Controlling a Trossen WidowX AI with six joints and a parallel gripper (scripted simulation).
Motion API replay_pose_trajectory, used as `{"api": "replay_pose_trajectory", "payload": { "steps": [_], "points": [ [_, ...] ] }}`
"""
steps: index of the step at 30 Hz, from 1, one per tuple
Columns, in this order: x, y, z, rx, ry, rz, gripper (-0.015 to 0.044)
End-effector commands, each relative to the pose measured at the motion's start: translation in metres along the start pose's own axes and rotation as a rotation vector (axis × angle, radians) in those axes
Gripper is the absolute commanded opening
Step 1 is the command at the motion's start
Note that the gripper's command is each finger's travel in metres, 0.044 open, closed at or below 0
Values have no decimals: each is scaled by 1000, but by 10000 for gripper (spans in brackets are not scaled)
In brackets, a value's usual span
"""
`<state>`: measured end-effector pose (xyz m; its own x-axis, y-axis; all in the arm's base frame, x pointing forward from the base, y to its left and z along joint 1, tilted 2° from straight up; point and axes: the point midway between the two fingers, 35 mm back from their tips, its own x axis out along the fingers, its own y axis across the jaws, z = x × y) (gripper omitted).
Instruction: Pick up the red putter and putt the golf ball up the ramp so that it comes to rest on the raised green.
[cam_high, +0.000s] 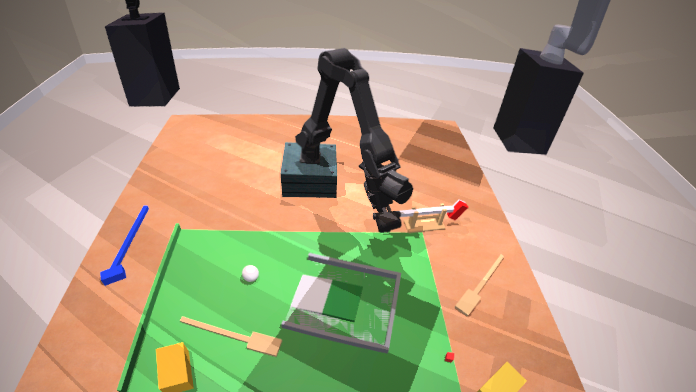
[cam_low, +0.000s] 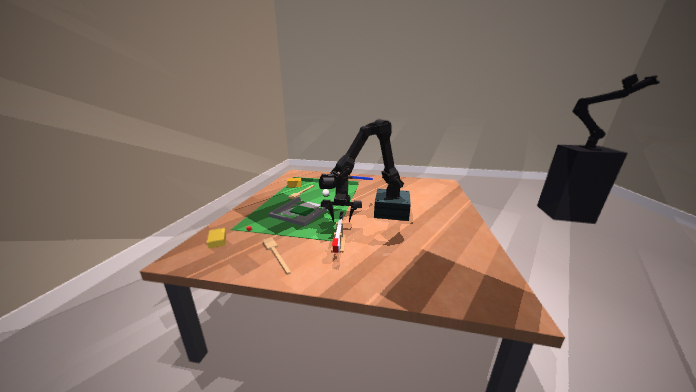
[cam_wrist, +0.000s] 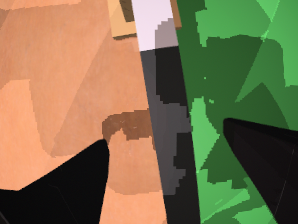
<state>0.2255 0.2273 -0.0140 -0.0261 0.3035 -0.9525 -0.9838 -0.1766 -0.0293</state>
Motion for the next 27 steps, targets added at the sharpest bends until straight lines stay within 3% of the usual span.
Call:
{"api": "replay_pose_trajectory", "payload": {
  "steps": [1,9,18,27],
  "points": [
    [0,0,0,0,0,0,256],
    [0,0,0,0,0,0,46],
    [-7,-1,3,0,0,0,0],
    [-69,-4,21,0,0,-1,0]
  ]
}}
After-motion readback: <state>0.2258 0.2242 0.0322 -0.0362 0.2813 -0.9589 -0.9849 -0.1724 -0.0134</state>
